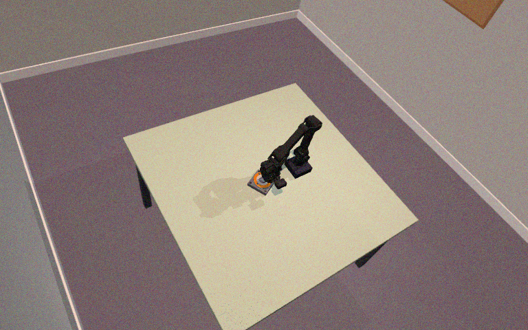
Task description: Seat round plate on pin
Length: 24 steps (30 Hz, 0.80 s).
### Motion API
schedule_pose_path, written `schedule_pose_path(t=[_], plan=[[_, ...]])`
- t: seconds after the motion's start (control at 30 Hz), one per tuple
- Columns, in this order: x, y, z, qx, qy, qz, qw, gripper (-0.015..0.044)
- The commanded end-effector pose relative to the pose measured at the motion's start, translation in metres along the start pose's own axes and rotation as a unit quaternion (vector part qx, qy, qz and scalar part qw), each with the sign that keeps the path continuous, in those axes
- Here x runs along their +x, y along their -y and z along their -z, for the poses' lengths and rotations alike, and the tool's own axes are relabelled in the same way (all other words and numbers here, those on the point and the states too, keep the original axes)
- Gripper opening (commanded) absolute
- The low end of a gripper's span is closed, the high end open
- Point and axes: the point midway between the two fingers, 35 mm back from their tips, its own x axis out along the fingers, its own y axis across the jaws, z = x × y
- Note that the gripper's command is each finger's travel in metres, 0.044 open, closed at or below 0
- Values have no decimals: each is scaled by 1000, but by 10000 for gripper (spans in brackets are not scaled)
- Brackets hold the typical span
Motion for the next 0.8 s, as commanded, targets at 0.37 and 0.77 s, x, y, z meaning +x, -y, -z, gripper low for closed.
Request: schedule_pose_path(t=[0.37, 0.77], plan=[[3, 12, 13, 0, -9, 6, 1000, 0], [2, 21, 18, 0, -9, 6, 1000, 0]])
